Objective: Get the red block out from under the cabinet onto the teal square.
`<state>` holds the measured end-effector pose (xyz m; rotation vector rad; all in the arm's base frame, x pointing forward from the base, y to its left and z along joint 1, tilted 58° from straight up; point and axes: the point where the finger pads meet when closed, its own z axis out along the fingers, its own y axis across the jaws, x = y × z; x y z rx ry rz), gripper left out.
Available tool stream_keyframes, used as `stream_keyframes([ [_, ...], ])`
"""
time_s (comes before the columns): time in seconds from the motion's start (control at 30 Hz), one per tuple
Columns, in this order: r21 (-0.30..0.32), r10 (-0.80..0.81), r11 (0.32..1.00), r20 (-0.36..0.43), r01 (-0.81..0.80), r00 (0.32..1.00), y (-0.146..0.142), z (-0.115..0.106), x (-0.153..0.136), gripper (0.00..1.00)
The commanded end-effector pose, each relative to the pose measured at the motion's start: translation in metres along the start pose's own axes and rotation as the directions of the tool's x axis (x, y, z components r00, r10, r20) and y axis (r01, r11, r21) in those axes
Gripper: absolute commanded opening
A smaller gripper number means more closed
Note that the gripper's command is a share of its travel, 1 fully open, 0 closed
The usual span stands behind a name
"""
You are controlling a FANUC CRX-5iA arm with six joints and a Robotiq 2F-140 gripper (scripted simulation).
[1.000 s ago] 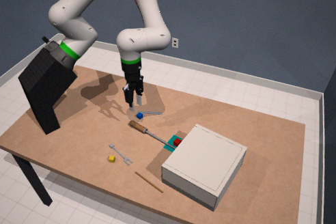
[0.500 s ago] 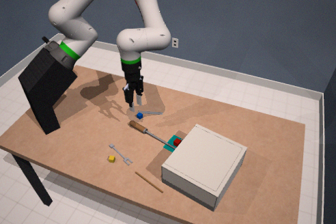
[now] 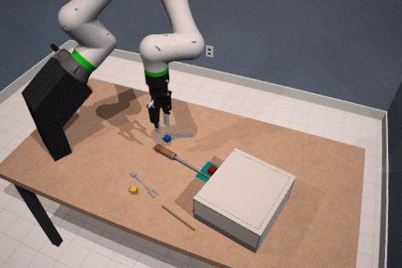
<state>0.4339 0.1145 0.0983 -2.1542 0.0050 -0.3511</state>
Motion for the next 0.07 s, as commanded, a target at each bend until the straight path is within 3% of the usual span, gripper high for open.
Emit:
stream_keyframes([
  [0.0,0.0,0.0,1.0,0.0,0.0,1.0,0.0001,-0.0002,0.0001,0.34],
  [0.03,0.0,0.0,1.0,0.0,0.0,1.0,0.0001,-0.0002,0.0001,0.34],
])
